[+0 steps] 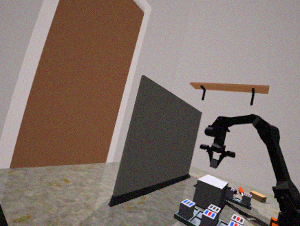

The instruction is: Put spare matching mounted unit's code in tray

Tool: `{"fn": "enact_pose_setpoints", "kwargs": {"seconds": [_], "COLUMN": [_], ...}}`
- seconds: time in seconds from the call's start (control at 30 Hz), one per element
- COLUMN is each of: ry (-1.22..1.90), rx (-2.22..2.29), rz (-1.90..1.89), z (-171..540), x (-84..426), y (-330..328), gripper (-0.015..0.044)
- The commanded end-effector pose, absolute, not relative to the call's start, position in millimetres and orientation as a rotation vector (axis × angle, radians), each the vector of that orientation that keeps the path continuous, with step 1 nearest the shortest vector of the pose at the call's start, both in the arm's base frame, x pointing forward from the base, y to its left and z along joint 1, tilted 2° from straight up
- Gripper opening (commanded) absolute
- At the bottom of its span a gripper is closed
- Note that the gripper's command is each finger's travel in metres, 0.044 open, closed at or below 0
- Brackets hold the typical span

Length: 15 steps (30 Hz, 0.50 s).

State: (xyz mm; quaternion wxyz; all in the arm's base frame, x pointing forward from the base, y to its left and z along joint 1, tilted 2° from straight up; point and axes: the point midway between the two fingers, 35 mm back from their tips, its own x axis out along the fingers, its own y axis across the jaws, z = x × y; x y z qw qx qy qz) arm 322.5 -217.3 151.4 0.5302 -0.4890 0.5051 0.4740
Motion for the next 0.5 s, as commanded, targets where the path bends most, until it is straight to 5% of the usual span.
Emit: {"fn": "enact_pose_setpoints", "kwargs": {"seconds": [0.0, 0.47], "ry": [1.205, 1.205], "rx": [-1.168, -1.168], "rz": [1.136, 1.136], "z": [147.3, 137.5], "x": [322.8, 324.2], "y": [-217.1, -217.7], "gripper": [0.0, 0.0]}}
